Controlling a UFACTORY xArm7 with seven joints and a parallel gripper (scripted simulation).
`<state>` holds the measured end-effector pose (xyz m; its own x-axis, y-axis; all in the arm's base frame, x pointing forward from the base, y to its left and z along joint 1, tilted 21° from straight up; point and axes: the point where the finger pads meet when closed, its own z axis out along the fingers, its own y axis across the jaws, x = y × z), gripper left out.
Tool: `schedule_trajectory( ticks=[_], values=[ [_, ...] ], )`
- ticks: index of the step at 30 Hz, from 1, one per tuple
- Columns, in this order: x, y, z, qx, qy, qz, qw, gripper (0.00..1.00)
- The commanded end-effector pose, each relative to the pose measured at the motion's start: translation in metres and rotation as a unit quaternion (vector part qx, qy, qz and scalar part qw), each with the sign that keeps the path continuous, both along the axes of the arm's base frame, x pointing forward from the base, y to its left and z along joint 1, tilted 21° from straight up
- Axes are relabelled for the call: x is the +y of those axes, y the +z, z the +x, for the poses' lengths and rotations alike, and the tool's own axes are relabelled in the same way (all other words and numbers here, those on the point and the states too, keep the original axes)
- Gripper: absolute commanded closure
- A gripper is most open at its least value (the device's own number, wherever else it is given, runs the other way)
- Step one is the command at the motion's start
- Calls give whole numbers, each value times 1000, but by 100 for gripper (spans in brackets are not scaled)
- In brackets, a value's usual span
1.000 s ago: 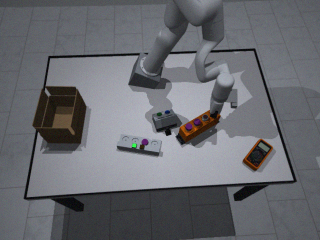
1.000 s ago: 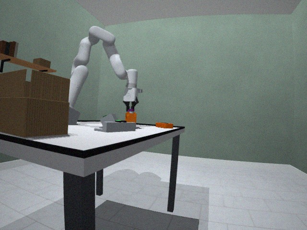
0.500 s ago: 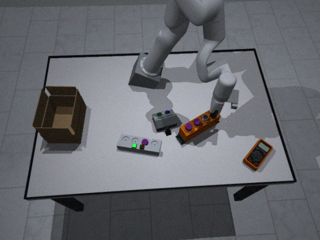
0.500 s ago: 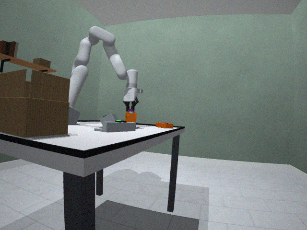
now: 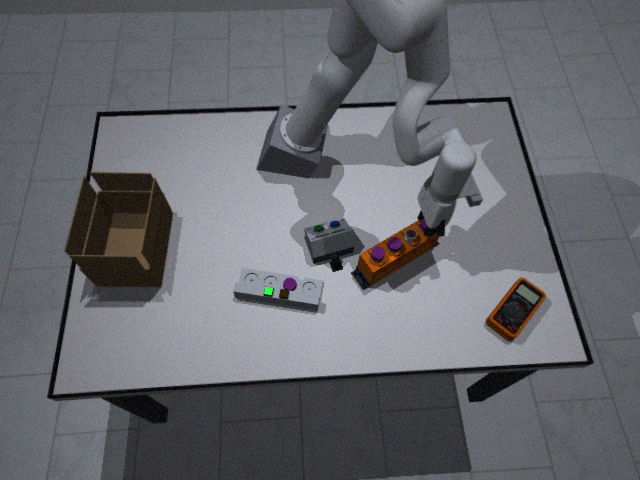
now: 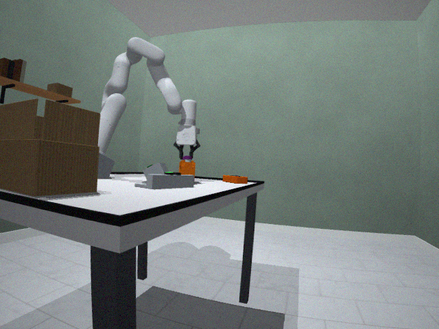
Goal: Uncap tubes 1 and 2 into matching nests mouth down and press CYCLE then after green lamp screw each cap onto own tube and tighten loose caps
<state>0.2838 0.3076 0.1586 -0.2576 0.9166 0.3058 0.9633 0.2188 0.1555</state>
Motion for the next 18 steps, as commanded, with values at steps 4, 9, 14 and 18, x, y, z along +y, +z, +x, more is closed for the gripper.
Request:
schedule_trajectory(
  ticks=[4, 9, 14, 18],
  values=[
    [0, 2, 1, -64, 195, -1, 979, 54],
    [0, 2, 1, -101, 295, -9, 950, 54],
    [0, 2, 1, -134, 382, -15, 914, 54],
    [0, 2, 1, -161, 453, -21, 877, 54]
  ],
)
